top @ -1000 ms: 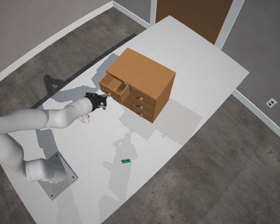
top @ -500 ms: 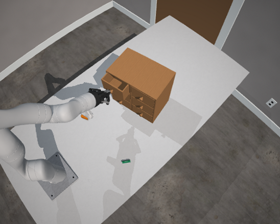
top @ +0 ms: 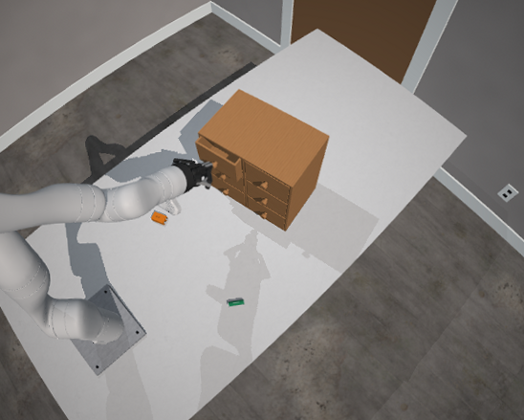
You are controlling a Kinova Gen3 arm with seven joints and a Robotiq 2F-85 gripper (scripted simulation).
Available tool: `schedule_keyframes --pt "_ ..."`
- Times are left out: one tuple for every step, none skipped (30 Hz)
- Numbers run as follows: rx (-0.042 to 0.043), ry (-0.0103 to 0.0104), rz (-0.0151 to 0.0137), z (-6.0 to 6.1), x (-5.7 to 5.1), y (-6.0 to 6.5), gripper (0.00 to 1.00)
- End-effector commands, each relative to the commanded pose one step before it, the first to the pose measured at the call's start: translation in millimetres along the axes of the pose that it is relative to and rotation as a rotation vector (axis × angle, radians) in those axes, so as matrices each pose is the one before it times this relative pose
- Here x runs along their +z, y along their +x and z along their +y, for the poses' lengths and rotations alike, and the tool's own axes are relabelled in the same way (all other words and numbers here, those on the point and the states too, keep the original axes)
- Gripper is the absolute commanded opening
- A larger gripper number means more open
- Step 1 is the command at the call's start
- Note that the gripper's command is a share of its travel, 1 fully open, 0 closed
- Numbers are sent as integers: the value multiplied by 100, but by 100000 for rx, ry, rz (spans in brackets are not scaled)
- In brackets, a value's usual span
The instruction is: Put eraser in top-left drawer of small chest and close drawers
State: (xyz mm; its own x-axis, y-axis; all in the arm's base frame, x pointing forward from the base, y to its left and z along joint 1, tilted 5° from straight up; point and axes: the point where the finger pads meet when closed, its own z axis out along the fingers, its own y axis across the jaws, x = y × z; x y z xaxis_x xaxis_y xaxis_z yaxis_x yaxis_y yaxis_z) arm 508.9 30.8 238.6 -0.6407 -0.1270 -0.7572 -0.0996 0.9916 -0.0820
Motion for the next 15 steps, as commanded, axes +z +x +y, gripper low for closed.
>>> schedule_keyframes --pt "515 1240 431 -609 567 -319 0" --pt "0 1 -2 0 110 -94 0" --pt "0 0 0 0 0 0 0" --pt "0 0 0 0 0 0 0" --pt "0 1 -2 0 105 -90 0" --pt "1 1 -2 0 99 -84 0" --pt "2 0 -1 0 93 -79 0" --pt "-1 1 -2 0 88 -76 0" --pt "0 1 -2 0 83 -71 0" --pt "0 1 -1 0 77 -65 0" --pt "1 0 -1 0 71 -60 0" --pt "1 0 -1 0 65 -55 0" --pt "-1 1 -1 0 59 -50 0" --pt "-1 1 -1 0 53 -45 0" --pt "0 0 -1 0 47 -40 0"
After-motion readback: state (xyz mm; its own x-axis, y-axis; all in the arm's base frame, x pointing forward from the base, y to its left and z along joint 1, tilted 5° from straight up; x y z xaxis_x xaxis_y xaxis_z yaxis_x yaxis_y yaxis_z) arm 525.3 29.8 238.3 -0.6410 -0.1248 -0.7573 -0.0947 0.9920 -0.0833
